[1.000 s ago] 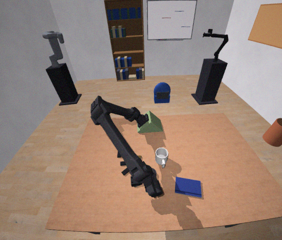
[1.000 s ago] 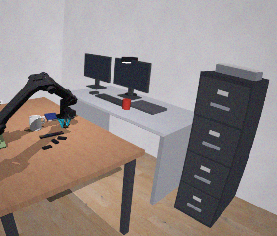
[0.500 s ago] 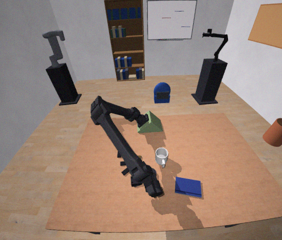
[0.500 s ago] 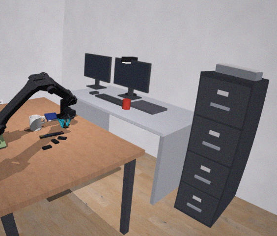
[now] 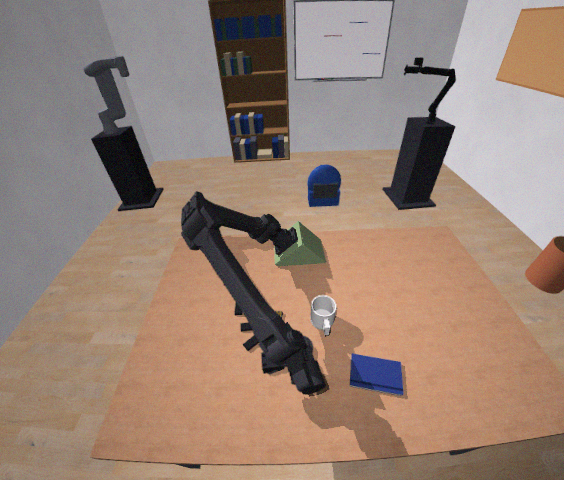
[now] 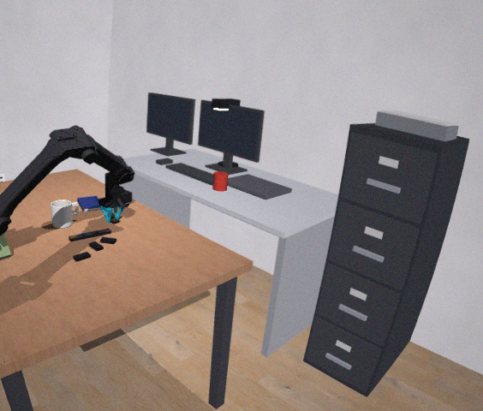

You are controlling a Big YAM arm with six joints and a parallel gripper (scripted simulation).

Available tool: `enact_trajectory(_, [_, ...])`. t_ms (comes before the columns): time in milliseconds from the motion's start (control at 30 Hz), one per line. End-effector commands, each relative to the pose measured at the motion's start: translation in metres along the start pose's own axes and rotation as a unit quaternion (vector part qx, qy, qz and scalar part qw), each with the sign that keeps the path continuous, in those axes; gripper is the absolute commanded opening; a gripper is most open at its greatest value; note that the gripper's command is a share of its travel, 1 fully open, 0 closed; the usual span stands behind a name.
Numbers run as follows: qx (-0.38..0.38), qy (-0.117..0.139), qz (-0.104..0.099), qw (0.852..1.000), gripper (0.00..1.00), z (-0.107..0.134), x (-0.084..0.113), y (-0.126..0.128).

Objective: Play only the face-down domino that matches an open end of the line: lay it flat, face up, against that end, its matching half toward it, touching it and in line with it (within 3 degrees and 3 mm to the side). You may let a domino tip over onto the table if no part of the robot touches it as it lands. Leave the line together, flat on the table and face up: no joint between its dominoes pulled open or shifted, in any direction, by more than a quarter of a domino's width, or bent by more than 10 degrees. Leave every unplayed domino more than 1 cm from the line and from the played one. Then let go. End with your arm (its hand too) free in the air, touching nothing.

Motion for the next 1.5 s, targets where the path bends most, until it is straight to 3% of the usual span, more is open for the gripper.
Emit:
enact_trajectory(0, [0.013,-0.003,-0.003,1.000,0.44,0.011,0.013,-0.001])
enact_trajectory(200, [0.013,-0.003,-0.003,1.000,0.44,0.011,0.013,-0.001])
enact_trajectory(233, [0.002,-0.001,-0.003,1.000,0.44,0.001,0.005,0.001])
enact_trajectory(533, [0.011,-0.004,-0.004,1.000,0.44,0.011,0.014,0.000])
enact_trajectory(767, [0.011,-0.004,-0.004,1.000,0.44,0.011,0.014,0.000])
enact_trajectory(800, [0.002,-0.001,-0.003,1.000,0.44,0.001,0.005,0.001])
enact_trajectory(1100, [0.010,-0.004,-0.006,1.000,0.44,0.011,0.014,0.001])
enact_trajectory(1467, [0.004,-0.002,-0.005,1.000,0.44,0.005,0.009,0.001])
Point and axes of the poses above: the point where the finger pads meet when closed, its own x axis back along the fingers, its own y axis across the jaws, z = x × y, the point moved 5 cm from there along x, back along the fingers, and after that the axes turned 14 degrees about x, right-handed, at the moved point
